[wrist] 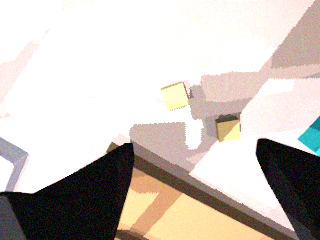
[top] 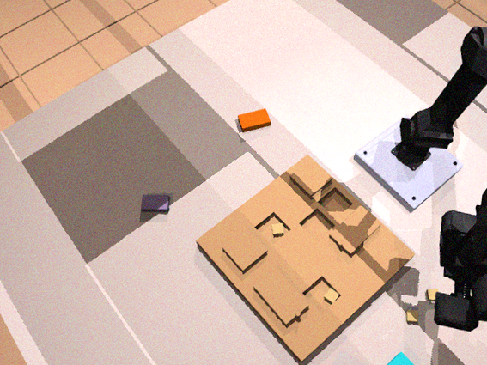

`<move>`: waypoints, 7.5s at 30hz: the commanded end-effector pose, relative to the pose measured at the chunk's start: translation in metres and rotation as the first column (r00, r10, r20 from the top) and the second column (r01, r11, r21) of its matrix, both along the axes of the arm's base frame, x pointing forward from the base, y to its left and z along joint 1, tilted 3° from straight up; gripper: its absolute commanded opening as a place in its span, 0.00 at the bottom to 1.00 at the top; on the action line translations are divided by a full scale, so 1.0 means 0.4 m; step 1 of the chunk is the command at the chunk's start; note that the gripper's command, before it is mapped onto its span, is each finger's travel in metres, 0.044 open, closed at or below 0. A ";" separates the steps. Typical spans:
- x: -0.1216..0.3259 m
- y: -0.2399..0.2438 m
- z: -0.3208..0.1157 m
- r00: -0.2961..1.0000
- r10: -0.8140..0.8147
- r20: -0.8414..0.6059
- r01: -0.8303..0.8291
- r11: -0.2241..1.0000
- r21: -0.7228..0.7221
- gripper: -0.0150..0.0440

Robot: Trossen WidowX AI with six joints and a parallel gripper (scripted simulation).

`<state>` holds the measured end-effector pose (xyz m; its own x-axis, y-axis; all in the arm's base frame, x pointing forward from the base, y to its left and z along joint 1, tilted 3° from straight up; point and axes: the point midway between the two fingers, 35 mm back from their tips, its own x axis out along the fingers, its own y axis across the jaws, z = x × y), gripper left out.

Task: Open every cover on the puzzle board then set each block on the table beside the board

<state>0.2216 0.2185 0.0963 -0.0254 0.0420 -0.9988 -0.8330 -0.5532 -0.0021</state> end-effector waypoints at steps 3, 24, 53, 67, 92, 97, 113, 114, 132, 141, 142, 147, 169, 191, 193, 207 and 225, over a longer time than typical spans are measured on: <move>0.079 -0.039 0.001 0.804 -0.594 -0.014 0.594 0.805 -0.019 0.56; 0.252 -0.190 -0.011 -0.746 -0.666 0.021 0.663 -0.745 -0.073 0.25; 0.329 -0.310 -0.108 0.634 -0.774 -0.006 0.773 0.633 -0.041 0.25; 0.327 -0.308 -0.144 0.907 -0.420 -0.003 0.420 0.907 -0.028 0.25; 0.332 -0.313 -0.174 0.907 -0.420 -0.003 0.420 0.907 -0.028 0.25; 0.344 -0.327 -0.178 0.907 -0.420 -0.002 0.420 0.907 -0.028 0.25; 0.377 -0.362 -0.182 0.907 -0.420 0.000 0.420 0.907 -0.029 0.25; 0.377 -0.362 -0.182 0.907 -0.420 0.000 0.420 0.907 -0.029 0.25; 0.363 -0.347 -0.158 0.907 -0.422 -0.001 0.421 0.906 -0.028 0.25; 0.352 -0.338 -0.144 0.907 -0.421 -0.002 0.421 0.907 -0.028 0.25; 0.352 -0.338 -0.144 0.907 -0.421 -0.002 0.421 0.907 -0.028 0.25; 0.352 -0.338 -0.144 0.907 -0.421 -0.002 0.421 0.907 -0.028 0.25; 0.353 -0.338 -0.148 0.908 -0.419 -0.002 0.418 0.908 -0.027 0.25; 0.359 -0.343 -0.181 0.907 -0.421 -0.001 0.421 0.907 -0.028 0.25; 0.360 -0.345 -0.182 0.907 -0.421 -0.001 0.421 0.907 -0.028 0.25; 0.359 -0.344 -0.166 0.906 -0.422 -0.001 0.422 0.906 -0.028 0.25; 0.361 -0.345 -0.038 0.906 -0.424 -0.002 0.424 0.905 -0.029 0.50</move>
